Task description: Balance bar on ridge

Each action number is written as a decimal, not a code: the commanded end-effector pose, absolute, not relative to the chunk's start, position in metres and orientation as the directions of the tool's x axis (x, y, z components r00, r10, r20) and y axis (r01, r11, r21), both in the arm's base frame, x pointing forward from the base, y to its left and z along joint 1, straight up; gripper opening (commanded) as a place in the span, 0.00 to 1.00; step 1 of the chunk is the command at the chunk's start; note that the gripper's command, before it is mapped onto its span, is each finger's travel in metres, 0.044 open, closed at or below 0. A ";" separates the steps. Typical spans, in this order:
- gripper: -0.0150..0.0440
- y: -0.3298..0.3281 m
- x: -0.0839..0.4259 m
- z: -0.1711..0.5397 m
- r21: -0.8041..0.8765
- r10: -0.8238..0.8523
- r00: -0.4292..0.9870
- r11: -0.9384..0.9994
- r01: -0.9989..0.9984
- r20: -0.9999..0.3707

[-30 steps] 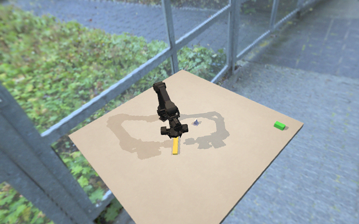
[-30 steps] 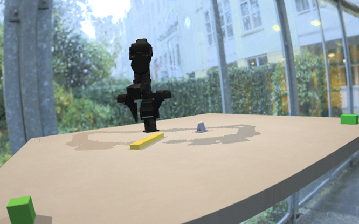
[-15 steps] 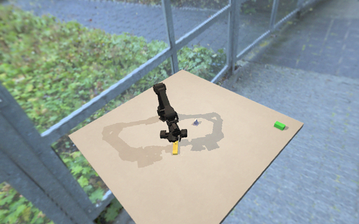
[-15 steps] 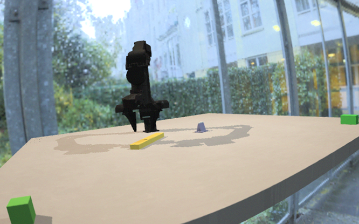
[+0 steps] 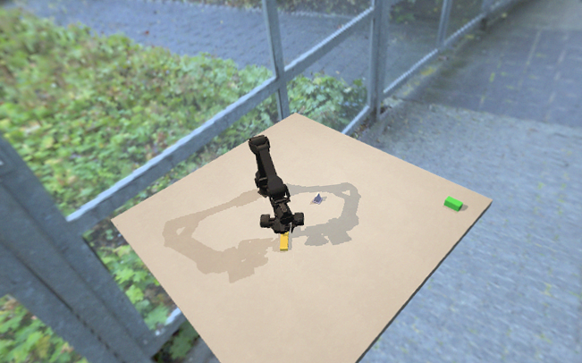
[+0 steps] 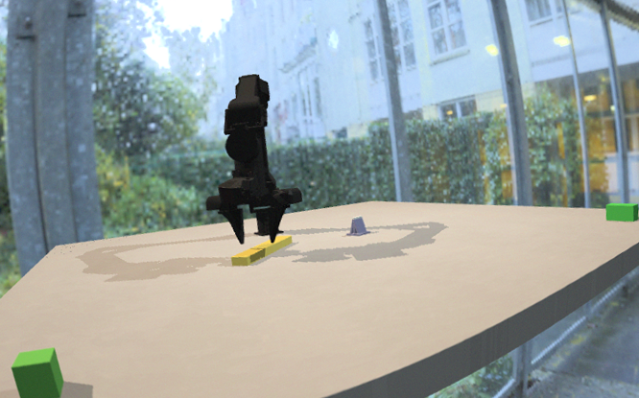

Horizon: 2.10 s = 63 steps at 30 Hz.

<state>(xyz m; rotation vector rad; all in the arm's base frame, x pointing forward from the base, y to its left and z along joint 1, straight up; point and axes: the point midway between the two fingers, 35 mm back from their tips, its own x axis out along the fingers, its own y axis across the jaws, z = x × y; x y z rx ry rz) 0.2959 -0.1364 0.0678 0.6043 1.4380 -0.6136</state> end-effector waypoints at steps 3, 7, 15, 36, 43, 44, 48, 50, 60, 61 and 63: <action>0.79 -0.135 0.293 0.053 0.009 -0.010 0.023 0.704 0.710 -1.000; 0.79 -0.135 0.293 0.048 0.009 -0.010 0.023 0.704 0.710 -1.000; 0.79 -0.135 0.293 0.048 0.009 -0.010 0.023 0.704 0.710 -1.000; 0.46 -0.136 0.294 0.050 0.007 -0.017 0.027 0.708 0.706 -0.999; 0.25 -0.136 0.295 0.056 0.007 -0.016 0.027 0.708 0.706 -1.000; 0.25 -0.136 0.295 0.058 0.007 -0.016 0.027 0.708 0.706 -1.000; 0.25 -0.136 0.296 0.068 0.007 -0.016 0.026 0.707 0.707 -1.000; 0.25 -0.136 0.296 0.073 0.008 -0.015 0.026 0.707 0.707 -1.000; 0.25 -0.136 0.296 0.099 0.008 -0.013 0.025 0.706 0.708 -1.000; 0.25 -0.136 0.296 0.101 0.008 -0.013 0.025 0.706 0.708 -1.000; 0.25 -0.136 0.295 0.106 0.008 -0.013 0.025 0.706 0.709 -1.000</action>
